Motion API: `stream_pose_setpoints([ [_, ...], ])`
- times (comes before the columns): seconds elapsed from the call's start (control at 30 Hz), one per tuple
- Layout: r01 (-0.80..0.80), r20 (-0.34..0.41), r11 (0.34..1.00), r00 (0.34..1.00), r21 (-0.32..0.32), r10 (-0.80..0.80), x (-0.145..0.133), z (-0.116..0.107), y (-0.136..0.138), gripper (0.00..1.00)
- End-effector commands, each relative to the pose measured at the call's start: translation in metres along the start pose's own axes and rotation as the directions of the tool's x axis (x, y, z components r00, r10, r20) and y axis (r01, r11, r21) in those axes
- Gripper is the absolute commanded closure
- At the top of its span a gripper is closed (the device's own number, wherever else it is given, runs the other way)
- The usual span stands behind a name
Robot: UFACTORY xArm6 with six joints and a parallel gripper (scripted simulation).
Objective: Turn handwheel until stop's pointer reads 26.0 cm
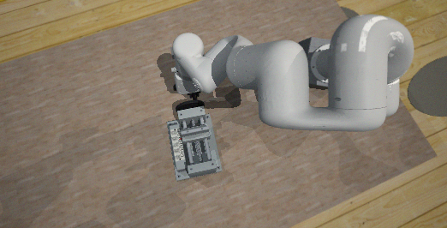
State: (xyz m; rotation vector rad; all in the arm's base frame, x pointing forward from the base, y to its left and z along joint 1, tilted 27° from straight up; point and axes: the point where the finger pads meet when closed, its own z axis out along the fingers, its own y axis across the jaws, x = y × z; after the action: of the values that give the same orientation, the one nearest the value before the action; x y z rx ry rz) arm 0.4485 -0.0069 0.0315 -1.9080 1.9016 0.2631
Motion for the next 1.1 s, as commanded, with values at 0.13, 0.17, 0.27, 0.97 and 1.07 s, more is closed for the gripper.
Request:
stream_pose_setpoints([
  [0.13,0.001,-0.001,1.0,1.0,0.003,-0.001,0.0001,-0.001,-0.001,0.94],
  [0.17,0.001,-0.001,1.0,1.0,0.003,-0.001,0.0001,-0.001,-0.001,0.94],
  [0.27,0.001,-0.001,1.0,1.0,0.003,-0.001,0.0001,-0.001,-0.001,0.94],
  [0.97,0.001,-0.001,1.0,1.0,0.003,-0.001,0.0001,-0.001,-0.001,0.43],
  [1.07,0.001,-0.001,1.0,1.0,0.003,-0.001,0.0001,-0.001,-0.001,0.43],
])
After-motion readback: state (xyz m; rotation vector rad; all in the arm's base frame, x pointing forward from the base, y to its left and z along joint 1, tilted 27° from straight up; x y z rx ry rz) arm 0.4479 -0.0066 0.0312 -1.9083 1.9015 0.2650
